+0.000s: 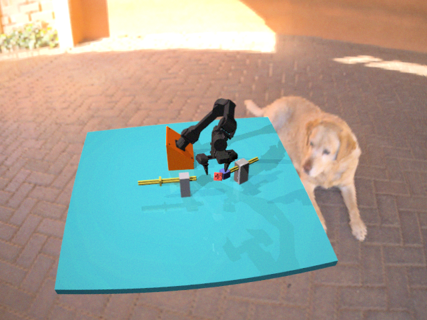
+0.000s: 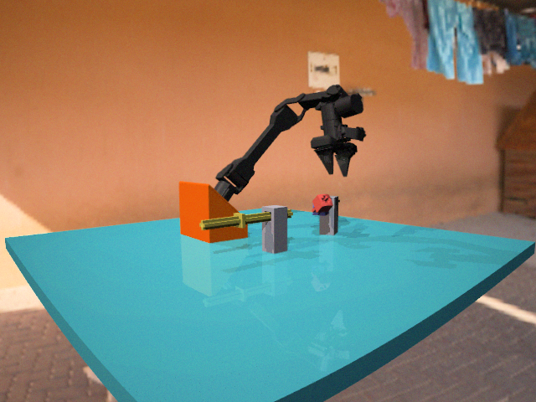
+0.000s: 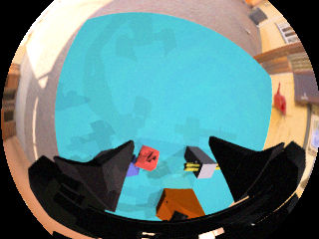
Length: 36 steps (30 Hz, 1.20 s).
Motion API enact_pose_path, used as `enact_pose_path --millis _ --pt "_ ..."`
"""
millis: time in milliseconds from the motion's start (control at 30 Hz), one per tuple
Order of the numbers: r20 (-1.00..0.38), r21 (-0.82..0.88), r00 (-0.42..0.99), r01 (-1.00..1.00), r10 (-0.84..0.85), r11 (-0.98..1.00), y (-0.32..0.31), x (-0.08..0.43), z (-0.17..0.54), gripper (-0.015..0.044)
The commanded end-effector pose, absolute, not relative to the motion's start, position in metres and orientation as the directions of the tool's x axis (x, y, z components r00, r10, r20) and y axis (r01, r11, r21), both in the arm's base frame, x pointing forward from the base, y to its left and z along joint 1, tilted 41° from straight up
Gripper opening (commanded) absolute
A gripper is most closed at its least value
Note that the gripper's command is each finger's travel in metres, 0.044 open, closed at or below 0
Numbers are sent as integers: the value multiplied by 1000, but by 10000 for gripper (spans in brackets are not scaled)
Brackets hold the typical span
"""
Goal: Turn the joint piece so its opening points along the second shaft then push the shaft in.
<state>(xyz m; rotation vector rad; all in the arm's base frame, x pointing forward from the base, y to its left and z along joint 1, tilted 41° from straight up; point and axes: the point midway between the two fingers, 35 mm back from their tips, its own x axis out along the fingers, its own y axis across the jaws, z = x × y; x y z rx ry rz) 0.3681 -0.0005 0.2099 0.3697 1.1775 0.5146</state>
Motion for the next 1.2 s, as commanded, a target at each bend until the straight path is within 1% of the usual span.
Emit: enact_pose_path --millis 0,300,633,900,1167 --pt "-772 490 292 -293 565 821 0 368 210 440" --pt "-771 365 292 -525 566 769 1 368 209 440" --pt "-770 195 293 -738 567 646 2 368 209 440" --pt "-769 45 293 -862 568 506 3 369 208 440" --pt "-769 -108 293 -935 568 337 3 369 207 440"
